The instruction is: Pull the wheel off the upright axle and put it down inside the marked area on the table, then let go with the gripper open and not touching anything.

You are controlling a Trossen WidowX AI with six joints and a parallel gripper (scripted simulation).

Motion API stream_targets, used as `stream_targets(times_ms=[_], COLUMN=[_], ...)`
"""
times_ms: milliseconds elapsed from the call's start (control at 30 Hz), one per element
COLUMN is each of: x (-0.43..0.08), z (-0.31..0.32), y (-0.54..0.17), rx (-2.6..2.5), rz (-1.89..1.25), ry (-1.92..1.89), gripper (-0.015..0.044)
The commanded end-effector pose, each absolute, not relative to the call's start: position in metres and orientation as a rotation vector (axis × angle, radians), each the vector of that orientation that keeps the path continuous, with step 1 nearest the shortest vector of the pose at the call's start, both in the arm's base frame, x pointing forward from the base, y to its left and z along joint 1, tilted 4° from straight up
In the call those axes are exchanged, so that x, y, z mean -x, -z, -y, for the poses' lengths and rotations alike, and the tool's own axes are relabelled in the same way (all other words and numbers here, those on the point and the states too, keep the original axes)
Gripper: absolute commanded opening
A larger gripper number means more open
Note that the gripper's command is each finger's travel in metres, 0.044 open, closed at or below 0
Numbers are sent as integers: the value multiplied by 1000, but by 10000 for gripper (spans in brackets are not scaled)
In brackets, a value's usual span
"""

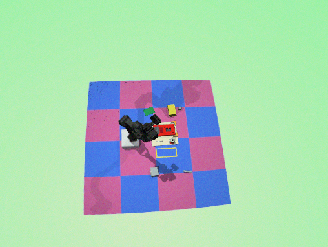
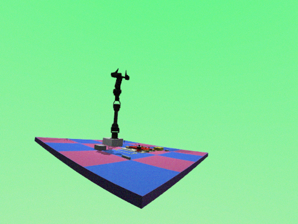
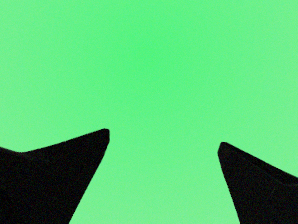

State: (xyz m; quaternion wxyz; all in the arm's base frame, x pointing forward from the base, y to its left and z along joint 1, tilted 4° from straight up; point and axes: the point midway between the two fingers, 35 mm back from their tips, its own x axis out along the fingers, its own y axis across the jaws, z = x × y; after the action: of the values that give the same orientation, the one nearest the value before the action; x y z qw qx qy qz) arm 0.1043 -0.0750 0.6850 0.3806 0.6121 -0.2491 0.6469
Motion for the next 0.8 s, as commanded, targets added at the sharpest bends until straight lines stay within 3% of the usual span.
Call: stream_targets(times_ms=[0, 100, 767], x=[-105, -116, -278], z=[76, 84, 173], y=[-685, -684, -624], rx=[-1564, -1592, -1792], rz=[639, 676, 923], ry=[-1649, -1613, -795], gripper=[374, 300, 300])
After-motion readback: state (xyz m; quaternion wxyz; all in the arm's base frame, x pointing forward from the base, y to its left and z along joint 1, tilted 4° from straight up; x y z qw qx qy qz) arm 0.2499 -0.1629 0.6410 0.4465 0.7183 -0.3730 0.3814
